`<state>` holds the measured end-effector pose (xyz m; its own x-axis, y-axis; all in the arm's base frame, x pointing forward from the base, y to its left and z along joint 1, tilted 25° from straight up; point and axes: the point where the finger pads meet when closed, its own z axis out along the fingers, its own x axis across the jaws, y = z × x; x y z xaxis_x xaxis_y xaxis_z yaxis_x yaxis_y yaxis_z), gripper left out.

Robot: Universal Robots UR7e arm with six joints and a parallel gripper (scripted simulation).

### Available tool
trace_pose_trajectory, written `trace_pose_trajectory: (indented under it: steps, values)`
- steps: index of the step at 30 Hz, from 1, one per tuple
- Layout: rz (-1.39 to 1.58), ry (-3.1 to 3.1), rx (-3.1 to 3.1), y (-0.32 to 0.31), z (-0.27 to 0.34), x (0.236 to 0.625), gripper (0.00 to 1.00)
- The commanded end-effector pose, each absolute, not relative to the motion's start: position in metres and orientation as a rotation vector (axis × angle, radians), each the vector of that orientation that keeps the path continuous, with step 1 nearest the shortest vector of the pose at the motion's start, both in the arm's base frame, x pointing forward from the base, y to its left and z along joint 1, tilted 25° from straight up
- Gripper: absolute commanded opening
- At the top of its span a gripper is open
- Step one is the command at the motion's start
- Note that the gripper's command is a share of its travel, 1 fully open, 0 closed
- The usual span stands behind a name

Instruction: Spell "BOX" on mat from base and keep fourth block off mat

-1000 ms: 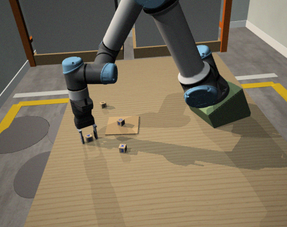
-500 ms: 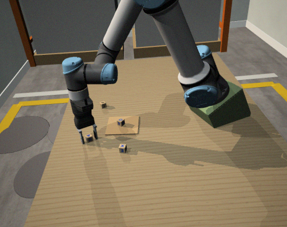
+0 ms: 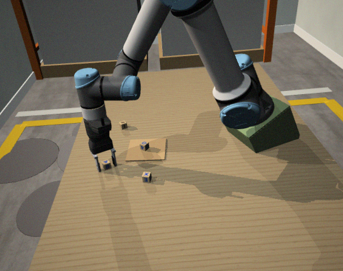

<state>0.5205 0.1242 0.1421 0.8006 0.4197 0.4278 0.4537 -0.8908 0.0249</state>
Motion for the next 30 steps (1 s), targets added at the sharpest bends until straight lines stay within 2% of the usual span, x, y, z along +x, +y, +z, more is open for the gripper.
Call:
trace_pose_trajectory:
  steps: [1,3,4,20,21,30]
  values:
    - [-0.664,-0.706,-2.906,0.1242,0.1427,0.5207,1.00]
    - [-0.664,-0.706,-2.906,0.1242,0.1427,0.5207,1.00]
    - [-0.664,-0.706,-2.906,0.1242,0.1427,0.5207,0.79]
    - [-0.664,-0.706,-2.906,0.1242,0.1427,0.5207,0.79]
    - [-0.664,-0.706,-2.906,0.1242,0.1427,0.5207,0.49]
    - [-0.664,-0.706,-2.906,0.1242,0.1427,0.5207,0.49]
